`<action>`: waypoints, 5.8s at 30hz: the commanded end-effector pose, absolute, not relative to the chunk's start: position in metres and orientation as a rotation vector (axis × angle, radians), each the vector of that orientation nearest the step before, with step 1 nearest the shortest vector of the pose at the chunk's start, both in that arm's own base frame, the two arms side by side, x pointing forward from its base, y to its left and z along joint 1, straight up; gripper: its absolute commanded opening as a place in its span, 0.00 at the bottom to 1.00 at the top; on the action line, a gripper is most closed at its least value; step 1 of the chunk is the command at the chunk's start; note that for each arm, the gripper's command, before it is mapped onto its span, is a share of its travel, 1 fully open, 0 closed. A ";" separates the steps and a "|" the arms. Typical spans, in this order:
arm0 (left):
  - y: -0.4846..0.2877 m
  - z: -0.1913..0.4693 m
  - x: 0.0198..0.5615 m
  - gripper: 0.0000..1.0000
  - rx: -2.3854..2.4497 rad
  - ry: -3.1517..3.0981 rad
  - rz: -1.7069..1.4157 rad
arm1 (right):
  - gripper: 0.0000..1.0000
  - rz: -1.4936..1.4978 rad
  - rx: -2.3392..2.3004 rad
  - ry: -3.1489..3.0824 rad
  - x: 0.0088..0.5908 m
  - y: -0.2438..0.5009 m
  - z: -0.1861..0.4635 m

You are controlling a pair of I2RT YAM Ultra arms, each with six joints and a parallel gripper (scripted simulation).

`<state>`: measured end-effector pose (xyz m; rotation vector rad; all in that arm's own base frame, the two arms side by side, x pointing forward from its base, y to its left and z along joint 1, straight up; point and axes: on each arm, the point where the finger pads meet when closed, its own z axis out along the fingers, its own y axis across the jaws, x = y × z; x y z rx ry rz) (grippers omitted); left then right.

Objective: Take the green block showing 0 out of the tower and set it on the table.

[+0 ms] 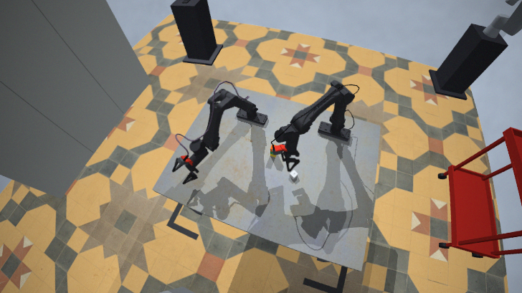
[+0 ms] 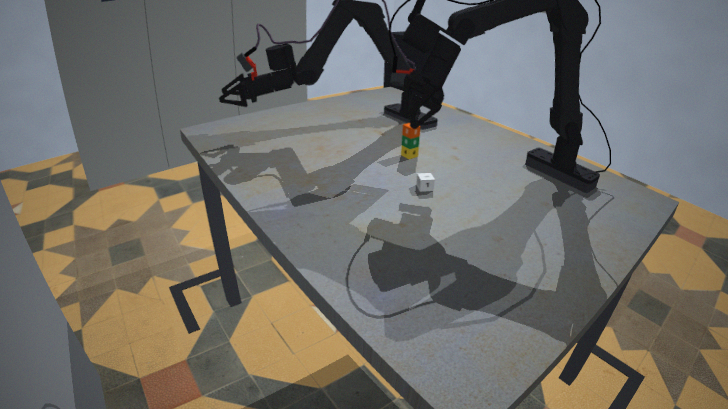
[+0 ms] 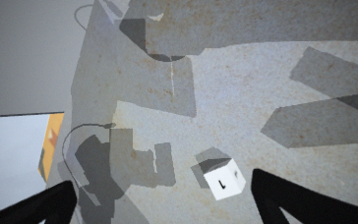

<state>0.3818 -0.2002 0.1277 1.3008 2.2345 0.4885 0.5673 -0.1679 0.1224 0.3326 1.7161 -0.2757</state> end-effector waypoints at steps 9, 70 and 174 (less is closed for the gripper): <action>-0.219 0.123 0.342 1.00 1.729 1.817 0.983 | 1.00 -0.276 0.331 1.698 0.568 -0.168 0.130; -0.314 0.060 0.184 1.00 2.514 0.033 1.800 | 1.00 -0.276 0.331 1.698 0.568 -0.168 0.130; -0.308 0.050 0.270 0.55 2.183 2.248 -0.001 | 1.00 -0.276 0.331 1.698 0.568 -0.168 0.130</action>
